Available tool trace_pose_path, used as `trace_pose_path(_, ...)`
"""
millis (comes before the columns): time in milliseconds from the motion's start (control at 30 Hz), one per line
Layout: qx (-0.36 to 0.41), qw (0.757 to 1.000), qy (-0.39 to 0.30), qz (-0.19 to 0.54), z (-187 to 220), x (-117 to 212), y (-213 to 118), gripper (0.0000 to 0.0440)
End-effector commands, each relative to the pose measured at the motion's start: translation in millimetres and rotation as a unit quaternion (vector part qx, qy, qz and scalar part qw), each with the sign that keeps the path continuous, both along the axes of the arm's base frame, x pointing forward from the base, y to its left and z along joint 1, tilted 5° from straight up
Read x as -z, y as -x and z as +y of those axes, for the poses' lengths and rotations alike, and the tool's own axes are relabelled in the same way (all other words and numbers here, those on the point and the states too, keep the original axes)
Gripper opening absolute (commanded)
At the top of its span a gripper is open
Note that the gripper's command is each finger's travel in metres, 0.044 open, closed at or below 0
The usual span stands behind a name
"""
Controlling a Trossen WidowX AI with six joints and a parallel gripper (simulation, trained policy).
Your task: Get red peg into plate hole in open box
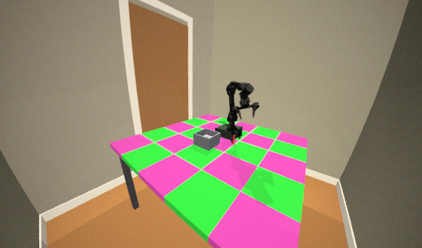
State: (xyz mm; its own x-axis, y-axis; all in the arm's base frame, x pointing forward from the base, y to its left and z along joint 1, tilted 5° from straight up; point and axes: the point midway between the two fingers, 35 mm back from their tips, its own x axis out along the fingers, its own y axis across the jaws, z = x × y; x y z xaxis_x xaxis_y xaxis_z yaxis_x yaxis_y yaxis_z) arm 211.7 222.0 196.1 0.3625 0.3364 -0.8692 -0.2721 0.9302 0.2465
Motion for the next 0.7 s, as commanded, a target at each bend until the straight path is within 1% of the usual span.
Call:
trace_pose_path(0,0.051,0.998,0.018,0.032,-16,17,-2,0.0411)
trace_pose_path(167,0.121,0.989,0.042,0.076,-36,39,-1,0.0413)
trace_pose_path(333,0.191,0.972,0.069,0.119,-56,60,3,0.0415)
trace_pose_path(500,0.259,0.948,0.095,0.158,-75,79,11,0.0417)
trace_pose_path(667,0.328,0.917,0.121,0.192,-92,98,20,0.0417)
